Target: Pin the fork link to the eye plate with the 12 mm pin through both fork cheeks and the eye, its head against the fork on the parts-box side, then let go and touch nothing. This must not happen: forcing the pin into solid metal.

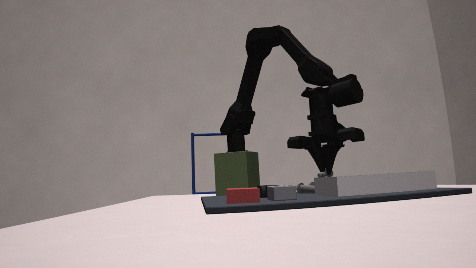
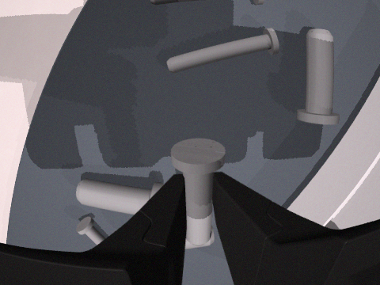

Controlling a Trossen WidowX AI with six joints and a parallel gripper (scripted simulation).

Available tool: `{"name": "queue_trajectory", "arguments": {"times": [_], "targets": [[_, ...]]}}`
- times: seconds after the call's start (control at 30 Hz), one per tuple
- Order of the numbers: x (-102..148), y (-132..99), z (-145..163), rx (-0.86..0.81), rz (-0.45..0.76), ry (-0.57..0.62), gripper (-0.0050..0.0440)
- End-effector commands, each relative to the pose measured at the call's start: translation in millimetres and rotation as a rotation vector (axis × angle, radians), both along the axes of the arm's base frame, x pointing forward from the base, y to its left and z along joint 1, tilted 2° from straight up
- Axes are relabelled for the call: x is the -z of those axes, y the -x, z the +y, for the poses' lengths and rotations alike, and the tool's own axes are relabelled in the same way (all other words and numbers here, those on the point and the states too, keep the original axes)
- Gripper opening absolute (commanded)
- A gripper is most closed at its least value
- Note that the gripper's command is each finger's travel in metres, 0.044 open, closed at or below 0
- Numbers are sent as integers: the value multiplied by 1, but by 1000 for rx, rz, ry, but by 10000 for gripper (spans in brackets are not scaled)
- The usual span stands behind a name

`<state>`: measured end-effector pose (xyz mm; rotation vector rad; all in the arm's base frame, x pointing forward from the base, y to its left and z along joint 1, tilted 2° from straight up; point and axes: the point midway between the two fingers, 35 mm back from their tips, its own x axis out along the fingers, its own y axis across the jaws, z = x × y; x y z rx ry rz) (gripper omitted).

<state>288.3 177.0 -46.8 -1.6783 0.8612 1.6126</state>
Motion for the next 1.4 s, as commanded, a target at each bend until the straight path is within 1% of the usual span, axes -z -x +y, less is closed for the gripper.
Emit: {"name": "queue_trajectory", "arguments": {"times": [0.0, 0.43, 1.37], "targets": [[-2, 0, 1, 52, 0, -7, 13], [-3, 0, 1, 181, -2, -10, 13], [-3, 0, 1, 181, -2, -10, 13]]}}
